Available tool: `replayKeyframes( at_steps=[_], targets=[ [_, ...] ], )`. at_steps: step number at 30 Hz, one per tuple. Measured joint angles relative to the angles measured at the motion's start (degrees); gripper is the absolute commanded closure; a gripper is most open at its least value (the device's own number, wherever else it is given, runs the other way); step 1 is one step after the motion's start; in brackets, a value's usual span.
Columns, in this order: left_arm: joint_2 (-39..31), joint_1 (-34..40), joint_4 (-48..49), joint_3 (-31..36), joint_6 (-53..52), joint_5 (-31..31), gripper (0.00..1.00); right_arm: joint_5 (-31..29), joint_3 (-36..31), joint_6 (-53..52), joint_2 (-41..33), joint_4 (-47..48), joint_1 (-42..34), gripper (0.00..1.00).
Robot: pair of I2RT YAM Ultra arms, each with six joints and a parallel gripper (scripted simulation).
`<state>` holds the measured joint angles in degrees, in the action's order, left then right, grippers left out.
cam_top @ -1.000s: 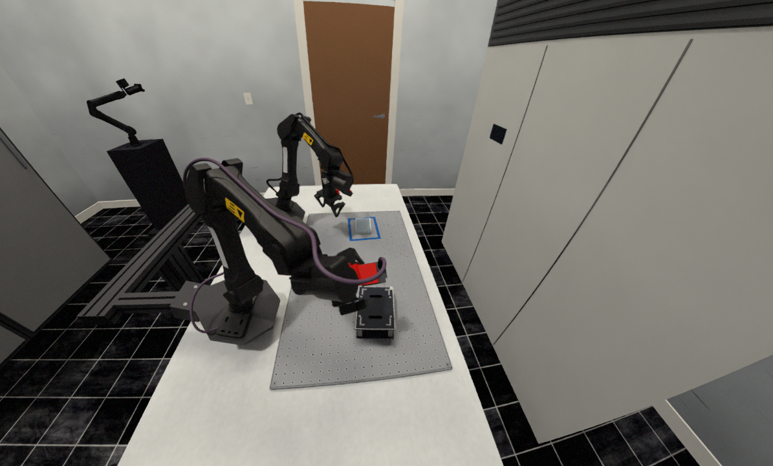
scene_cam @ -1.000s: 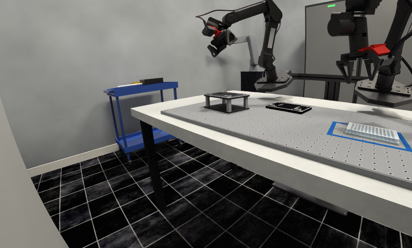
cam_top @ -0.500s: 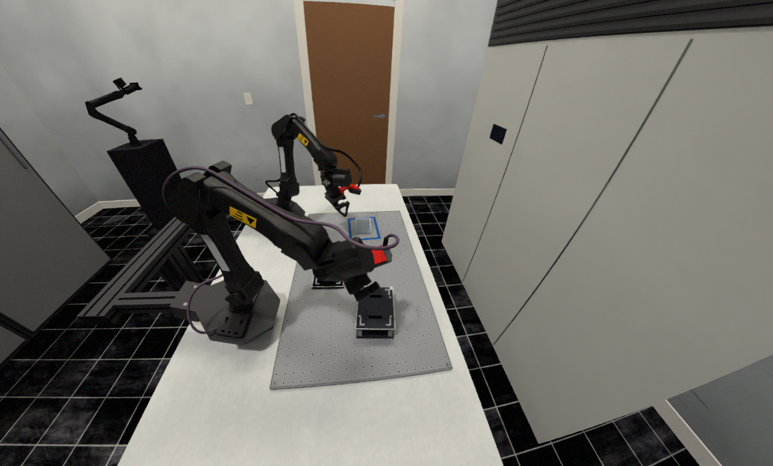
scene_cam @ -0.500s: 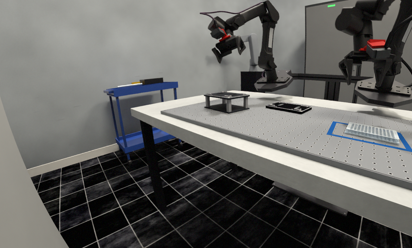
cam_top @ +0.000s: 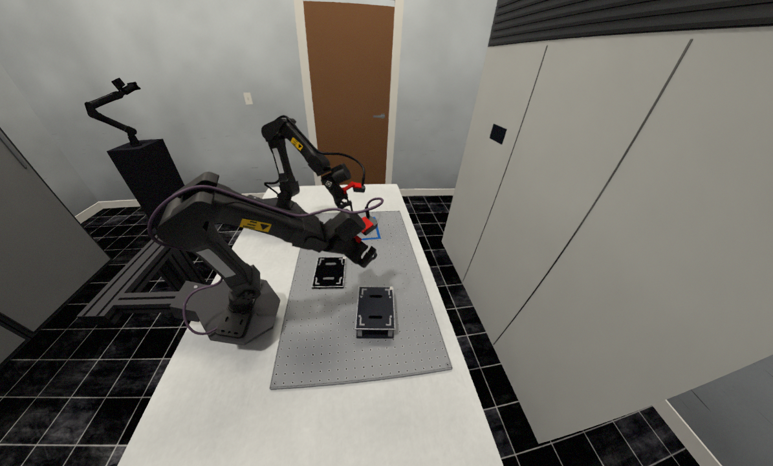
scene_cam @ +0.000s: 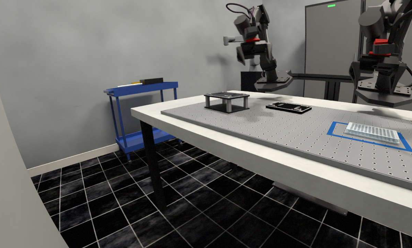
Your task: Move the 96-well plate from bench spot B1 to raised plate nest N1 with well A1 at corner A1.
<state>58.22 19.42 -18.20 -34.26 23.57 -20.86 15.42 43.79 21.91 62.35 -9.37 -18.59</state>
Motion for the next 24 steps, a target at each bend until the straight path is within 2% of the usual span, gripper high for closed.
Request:
replayKeyframes(
  at_steps=[3, 12, 24],
  targets=[
    [-0.3, -2.1, 4.7, 1.7, -4.3, 3.1, 0.0, -6.0, -2.1, 0.0, 0.0, 5.0, -5.2, 0.0],
    [-0.3, -8.8, 14.7, 5.9, -12.4, 10.9, 0.0, -23.3, -11.4, 0.1, -0.5, 20.3, -28.0, 0.0],
    [0.6, -10.3, 18.3, 6.5, -14.6, 14.3, 0.0, -40.9, -19.8, 0.7, -0.5, 36.0, -54.8, 0.0]
  ],
)
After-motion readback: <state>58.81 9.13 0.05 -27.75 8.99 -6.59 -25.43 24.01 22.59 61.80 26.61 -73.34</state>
